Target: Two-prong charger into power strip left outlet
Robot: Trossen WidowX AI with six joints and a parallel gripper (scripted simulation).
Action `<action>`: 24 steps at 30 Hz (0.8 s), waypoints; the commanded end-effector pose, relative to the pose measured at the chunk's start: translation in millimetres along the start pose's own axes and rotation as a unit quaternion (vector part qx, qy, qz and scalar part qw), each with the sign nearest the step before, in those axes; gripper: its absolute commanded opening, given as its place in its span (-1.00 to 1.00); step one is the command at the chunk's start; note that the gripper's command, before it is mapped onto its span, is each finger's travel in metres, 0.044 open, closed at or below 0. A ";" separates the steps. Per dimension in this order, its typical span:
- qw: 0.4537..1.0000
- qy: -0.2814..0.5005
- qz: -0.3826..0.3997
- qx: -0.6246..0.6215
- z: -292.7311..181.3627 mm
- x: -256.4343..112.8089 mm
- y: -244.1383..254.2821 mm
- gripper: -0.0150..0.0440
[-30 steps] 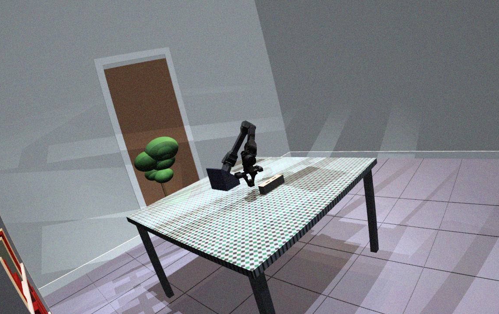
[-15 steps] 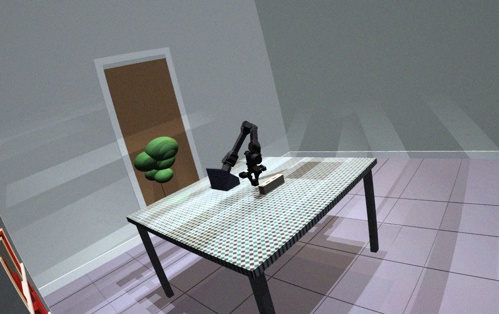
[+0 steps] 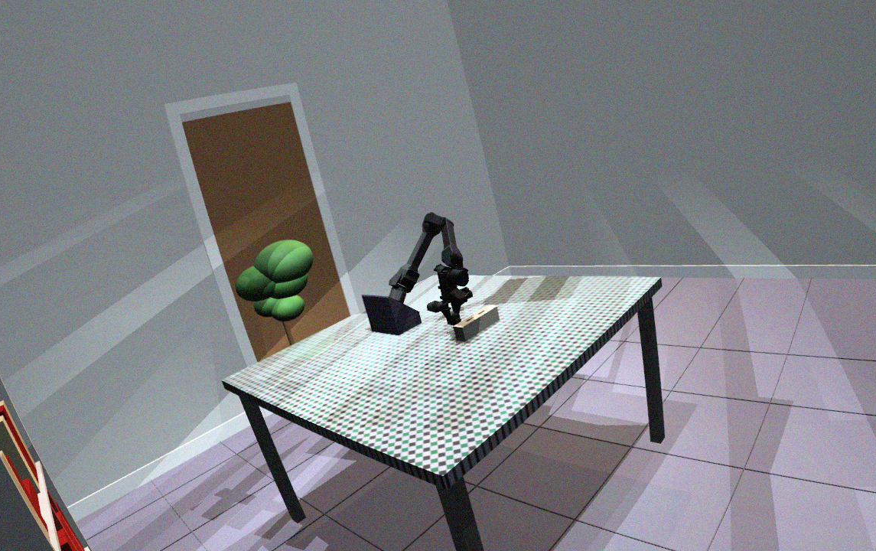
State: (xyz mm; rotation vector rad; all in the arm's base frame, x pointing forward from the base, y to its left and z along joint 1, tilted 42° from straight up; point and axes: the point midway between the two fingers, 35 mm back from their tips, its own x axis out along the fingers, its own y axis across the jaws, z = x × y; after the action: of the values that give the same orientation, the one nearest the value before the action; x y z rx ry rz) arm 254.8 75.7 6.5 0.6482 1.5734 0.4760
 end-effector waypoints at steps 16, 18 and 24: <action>0.999 0.001 0.010 -0.046 -2.0 5.8 29.1 -0.49; 0.999 0.001 0.010 -0.047 0.2 5.6 29.8 -0.49; 0.999 0.001 0.010 -0.049 6.8 5.1 31.9 -0.49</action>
State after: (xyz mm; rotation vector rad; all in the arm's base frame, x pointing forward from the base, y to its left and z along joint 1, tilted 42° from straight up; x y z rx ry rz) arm 259.8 101.7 20.3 0.5841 1.5419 0.5630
